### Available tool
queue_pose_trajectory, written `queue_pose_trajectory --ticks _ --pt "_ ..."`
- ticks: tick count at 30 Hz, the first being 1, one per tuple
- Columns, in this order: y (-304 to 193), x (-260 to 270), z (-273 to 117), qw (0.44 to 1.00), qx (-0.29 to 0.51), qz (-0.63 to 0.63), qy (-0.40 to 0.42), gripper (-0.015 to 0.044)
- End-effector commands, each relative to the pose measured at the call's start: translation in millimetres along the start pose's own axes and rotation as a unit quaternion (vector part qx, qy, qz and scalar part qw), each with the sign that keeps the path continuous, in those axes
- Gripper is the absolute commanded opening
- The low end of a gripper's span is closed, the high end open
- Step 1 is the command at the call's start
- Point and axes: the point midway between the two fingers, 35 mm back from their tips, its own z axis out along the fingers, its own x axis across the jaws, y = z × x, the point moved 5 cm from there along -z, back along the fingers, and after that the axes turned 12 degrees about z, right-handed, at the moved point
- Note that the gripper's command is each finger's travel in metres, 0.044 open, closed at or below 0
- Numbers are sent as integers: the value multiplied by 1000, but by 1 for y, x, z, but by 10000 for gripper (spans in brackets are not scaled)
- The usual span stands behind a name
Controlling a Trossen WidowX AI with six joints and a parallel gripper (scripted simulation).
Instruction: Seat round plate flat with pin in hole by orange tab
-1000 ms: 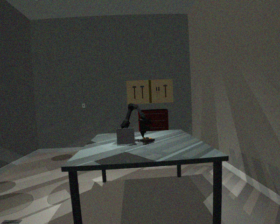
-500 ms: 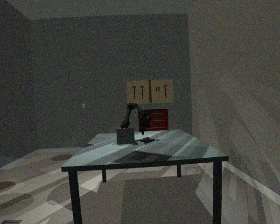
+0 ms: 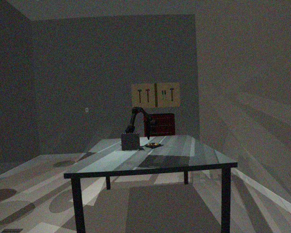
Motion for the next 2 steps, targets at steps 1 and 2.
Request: queue_pose_trajectory --ticks 1,2 --pt "-1 0 1 1000 1 2 0 0" --pt "-1 0 1 1000 1 2 0 0"
